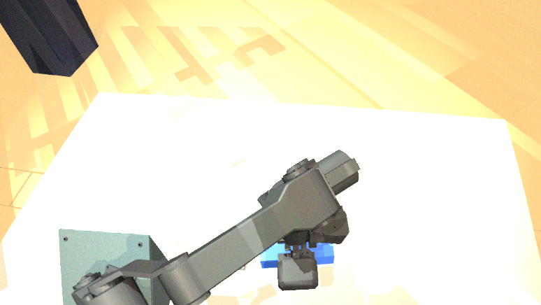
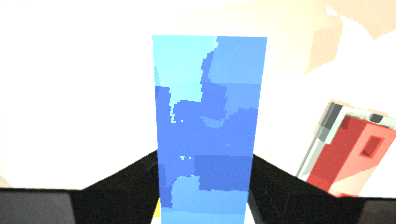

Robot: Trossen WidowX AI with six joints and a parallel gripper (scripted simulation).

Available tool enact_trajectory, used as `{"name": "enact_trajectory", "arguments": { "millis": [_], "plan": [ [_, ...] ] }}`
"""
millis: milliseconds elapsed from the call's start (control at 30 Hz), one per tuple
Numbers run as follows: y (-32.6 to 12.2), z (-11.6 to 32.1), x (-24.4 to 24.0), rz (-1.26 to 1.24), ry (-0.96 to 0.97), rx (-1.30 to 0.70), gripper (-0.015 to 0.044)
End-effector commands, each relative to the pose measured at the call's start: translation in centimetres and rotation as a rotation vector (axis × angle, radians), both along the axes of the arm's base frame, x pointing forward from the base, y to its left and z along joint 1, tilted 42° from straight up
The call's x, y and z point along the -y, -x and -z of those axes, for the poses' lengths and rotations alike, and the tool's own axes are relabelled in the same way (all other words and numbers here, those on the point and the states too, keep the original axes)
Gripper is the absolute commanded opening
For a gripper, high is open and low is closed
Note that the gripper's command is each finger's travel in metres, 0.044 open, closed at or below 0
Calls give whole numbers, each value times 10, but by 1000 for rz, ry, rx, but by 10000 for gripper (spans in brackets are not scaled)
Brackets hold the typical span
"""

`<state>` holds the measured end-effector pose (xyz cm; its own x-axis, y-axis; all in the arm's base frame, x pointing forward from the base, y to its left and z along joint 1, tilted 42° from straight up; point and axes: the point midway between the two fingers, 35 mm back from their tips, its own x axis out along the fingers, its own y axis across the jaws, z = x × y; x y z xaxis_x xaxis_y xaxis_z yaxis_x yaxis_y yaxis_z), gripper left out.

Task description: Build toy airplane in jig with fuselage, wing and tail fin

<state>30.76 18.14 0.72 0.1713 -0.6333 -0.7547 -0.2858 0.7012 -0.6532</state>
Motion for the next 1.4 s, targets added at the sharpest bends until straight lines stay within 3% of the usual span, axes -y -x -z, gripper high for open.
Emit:
{"name": "enact_trajectory", "arguments": {
  "millis": [0,1367],
  "plan": [
    [-3,-10,9,-54,6,-36,0],
    [7,-78,125,-595,123,-482,0]
  ]
}}
